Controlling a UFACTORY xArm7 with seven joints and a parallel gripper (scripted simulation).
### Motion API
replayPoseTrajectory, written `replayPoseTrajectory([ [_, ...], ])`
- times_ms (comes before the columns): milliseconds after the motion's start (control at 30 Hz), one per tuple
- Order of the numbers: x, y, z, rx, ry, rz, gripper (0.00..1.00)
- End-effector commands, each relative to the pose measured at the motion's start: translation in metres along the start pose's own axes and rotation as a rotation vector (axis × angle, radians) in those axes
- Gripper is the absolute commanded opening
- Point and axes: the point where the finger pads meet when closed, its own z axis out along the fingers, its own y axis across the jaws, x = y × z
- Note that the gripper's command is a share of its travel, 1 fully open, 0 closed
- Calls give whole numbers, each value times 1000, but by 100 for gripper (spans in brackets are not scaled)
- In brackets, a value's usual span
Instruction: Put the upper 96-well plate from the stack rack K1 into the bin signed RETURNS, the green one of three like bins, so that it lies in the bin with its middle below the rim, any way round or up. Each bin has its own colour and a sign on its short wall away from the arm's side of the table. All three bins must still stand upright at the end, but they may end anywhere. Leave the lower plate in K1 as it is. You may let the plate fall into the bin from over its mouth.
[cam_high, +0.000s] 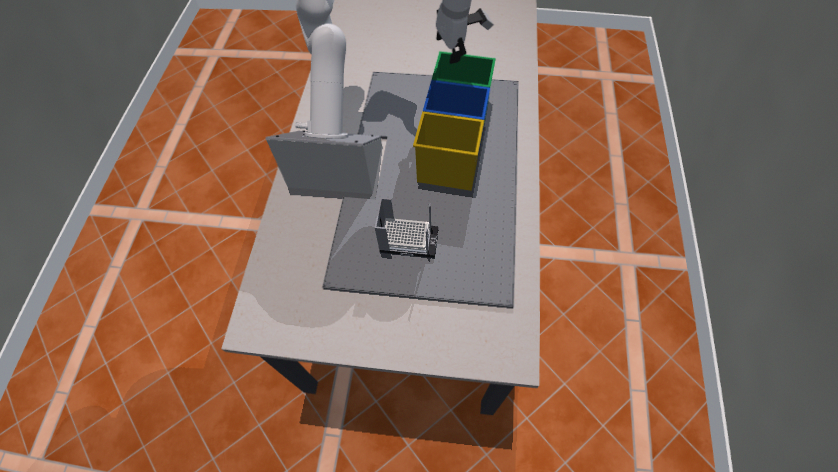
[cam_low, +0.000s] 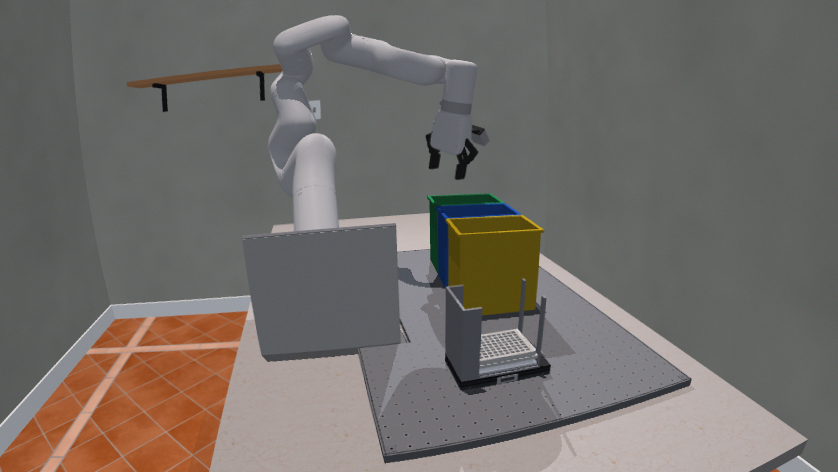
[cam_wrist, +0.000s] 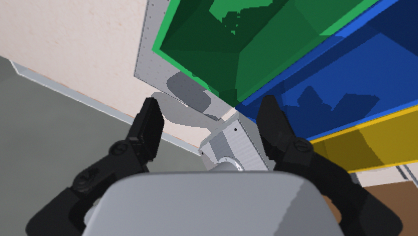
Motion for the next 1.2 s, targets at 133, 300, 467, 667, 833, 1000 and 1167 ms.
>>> replayPoseTrajectory([
  [133,1,0,-2,-2,4,-1,100],
  [300,1,0,-2,-2,4,-1,100],
  [467,1,0,-2,-2,4,-1,100],
  [667,1,19,-9,-50,17,37,100],
  [833,-1,42,-18,-92,25,76,100],
  [1000,-4,66,-26,-115,28,100,100],
  [1167,-7,80,-31,-130,30,116,100],
])
